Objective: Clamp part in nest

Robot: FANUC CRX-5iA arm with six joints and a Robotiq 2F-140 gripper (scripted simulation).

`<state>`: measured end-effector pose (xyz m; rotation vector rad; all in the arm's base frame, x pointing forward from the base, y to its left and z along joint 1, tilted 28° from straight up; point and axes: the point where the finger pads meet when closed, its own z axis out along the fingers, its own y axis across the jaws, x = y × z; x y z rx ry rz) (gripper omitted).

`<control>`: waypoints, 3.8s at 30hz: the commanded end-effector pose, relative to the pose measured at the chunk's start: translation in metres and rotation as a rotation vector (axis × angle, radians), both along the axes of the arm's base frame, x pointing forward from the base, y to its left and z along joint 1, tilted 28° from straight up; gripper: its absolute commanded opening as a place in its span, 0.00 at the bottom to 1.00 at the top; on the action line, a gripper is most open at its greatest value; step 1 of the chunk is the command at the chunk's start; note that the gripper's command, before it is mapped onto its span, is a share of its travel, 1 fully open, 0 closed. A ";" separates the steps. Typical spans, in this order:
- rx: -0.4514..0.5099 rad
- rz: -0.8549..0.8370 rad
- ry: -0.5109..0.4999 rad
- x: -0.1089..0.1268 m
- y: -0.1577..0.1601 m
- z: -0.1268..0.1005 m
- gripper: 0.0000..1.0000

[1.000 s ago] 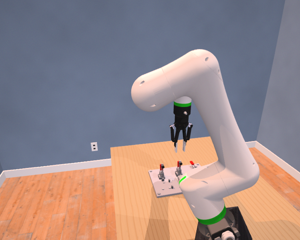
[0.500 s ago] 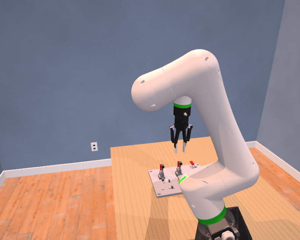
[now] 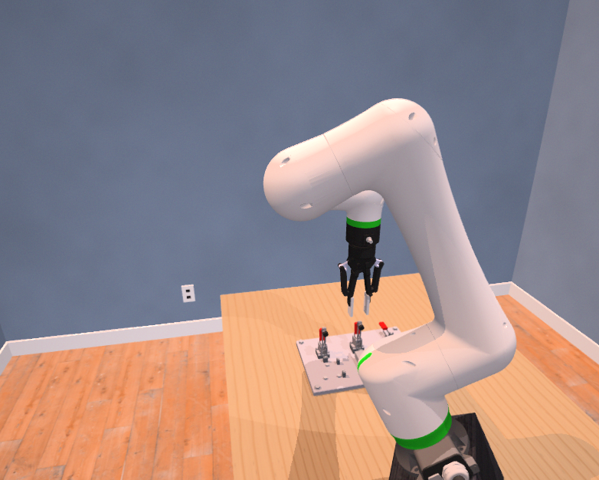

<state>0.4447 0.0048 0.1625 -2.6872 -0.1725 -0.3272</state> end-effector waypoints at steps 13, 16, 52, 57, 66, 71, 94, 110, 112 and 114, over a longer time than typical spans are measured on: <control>0.000 0.000 0.000 0.006 0.012 -0.025 0.28; 0.000 0.000 0.000 0.007 0.013 -0.028 0.28; 0.000 0.000 -0.001 0.007 0.015 -0.031 0.28; 0.000 0.000 -0.001 0.009 0.017 -0.036 0.28; 0.000 0.000 -0.001 0.013 0.027 -0.056 0.28; 0.000 0.000 -0.001 0.014 0.029 -0.061 0.28; 0.000 0.000 -0.001 0.014 0.029 -0.061 0.00; 0.000 0.000 -0.001 0.014 0.029 -0.061 0.00; 0.000 0.000 -0.001 0.014 0.029 -0.061 0.00; 0.000 0.000 -0.001 0.014 0.029 -0.061 0.00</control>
